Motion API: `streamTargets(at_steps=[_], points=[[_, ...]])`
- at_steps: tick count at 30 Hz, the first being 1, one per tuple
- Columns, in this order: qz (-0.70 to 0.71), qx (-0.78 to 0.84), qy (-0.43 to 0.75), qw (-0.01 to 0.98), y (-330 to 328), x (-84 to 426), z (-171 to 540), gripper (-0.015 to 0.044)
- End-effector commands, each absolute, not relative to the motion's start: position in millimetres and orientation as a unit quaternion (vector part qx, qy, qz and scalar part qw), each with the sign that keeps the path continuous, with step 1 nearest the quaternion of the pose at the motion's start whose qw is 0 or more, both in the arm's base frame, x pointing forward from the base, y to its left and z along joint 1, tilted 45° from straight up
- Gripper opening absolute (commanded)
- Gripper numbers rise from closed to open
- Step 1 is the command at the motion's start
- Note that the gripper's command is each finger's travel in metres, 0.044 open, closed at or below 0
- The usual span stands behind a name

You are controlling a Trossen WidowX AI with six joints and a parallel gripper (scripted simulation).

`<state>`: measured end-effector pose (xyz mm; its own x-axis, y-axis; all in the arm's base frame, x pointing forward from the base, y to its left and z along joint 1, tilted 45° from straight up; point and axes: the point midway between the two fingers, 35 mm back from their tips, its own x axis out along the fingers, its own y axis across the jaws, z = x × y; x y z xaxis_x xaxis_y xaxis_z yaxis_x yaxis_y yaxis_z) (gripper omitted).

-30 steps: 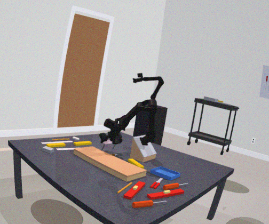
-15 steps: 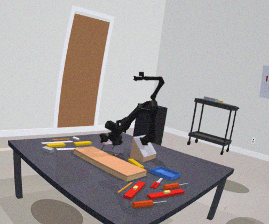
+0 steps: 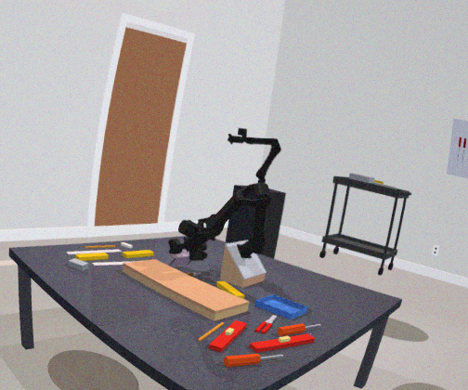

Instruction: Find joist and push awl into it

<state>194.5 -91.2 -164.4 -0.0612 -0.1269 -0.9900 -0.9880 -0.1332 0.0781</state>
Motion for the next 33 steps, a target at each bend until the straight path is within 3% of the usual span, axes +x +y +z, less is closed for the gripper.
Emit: streamTargets(at_steps=[1, 33], points=[[0.507, -0.554, 0.519, 0.409, -93.1, 195.9, -162.6, 0.0], [0.457, -0.595, 0.553, 0.362, -87.6, 194.5, -164.0, 0.0]])
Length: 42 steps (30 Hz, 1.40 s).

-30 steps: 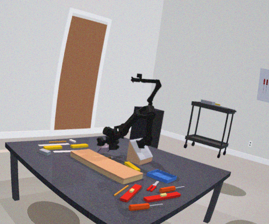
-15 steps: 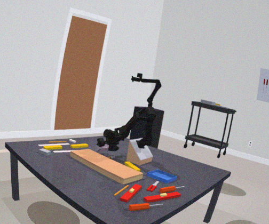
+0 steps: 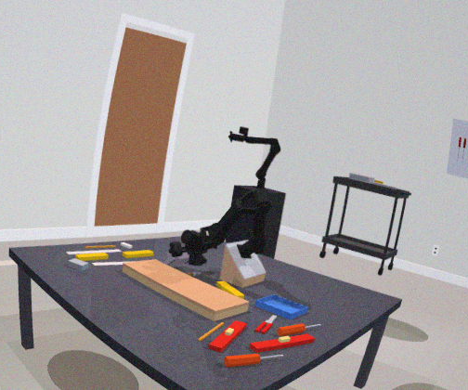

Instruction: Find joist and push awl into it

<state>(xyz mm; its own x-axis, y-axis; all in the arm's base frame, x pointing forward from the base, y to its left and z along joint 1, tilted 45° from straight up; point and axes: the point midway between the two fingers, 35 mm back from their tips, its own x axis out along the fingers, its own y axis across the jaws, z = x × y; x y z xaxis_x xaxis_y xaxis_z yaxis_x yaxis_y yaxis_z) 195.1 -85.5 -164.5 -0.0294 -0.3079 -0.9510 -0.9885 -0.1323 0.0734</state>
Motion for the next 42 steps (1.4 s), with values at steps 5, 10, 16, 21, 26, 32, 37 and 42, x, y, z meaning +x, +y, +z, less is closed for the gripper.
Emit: streamTargets(at_steps=[5, 10, 16, 21, 26, 32, 37, 42], points=[[0.446, -0.606, 0.553, 0.358, -103.7, 194.6, -159.0, 0.0], [0.439, -0.611, 0.556, 0.354, -111.5, 193.8, -156.4, 0.0], [0.44, -0.61, 0.555, 0.354, -108.0, 193.7, -159.6, 0.0], [0.442, -0.609, 0.555, 0.355, -102.8, 193.3, -164.2, 0.0], [0.444, -0.607, 0.554, 0.356, -97.7, 192.7, -168.8, 0.0], [0.446, -0.606, 0.554, 0.356, -93.3, 190.4, -173.1, 0.0], [0.447, -0.606, 0.553, 0.356, -92.4, 188.0, -174.3, 0.0], [0.448, -0.606, 0.552, 0.356, -88.3, 188.7, -176.6, 0.0]])
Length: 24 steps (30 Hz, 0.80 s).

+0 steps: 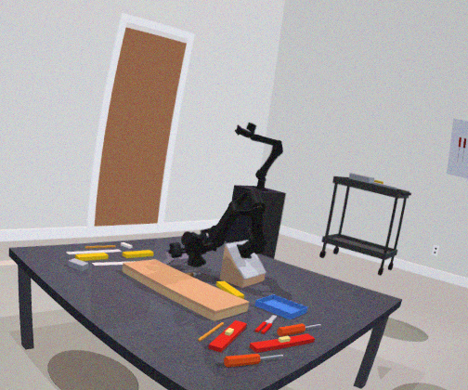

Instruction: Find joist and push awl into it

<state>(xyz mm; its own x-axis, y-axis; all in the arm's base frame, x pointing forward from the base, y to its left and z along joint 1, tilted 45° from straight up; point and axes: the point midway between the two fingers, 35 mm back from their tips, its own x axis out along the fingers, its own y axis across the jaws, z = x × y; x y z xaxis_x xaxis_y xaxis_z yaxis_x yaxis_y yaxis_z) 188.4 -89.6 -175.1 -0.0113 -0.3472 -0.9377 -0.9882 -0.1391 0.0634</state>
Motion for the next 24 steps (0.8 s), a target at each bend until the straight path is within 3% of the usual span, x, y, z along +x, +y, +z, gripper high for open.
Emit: streamTargets(at_steps=[1, 24], points=[[0.448, -0.606, 0.552, 0.356, -88.3, 188.5, -176.7, 0.0], [0.449, -0.606, 0.551, 0.356, -87.4, 178.0, -179.6, 0.0]])
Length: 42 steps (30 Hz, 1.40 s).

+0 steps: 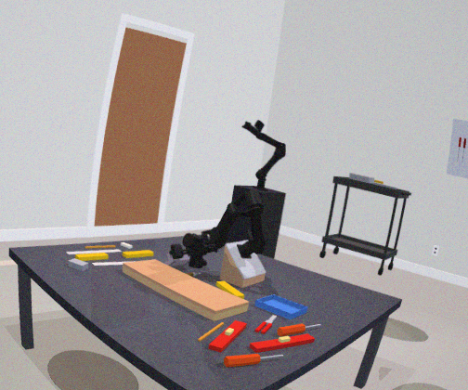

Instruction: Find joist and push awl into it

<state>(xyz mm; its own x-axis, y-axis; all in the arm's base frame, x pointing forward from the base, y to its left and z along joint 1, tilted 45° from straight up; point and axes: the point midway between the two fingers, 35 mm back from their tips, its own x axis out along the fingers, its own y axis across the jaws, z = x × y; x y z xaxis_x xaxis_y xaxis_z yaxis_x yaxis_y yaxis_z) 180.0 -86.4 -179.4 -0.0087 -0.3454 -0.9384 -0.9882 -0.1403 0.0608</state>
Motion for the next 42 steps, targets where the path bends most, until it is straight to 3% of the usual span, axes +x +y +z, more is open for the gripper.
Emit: streamTargets(at_steps=[1, 9, 24, 42], points=[[0.449, -0.606, 0.551, 0.356, -87.2, 178.4, -179.7, 0.0], [0.449, -0.606, 0.551, 0.357, -86.5, 178.0, -180.1, 0.0], [0.451, -0.606, 0.55, 0.357, -79.6, 177.0, -182.8, 0.0378], [0.451, -0.605, 0.55, 0.357, -76.5, 175.7, -182.2, 0.0378]])
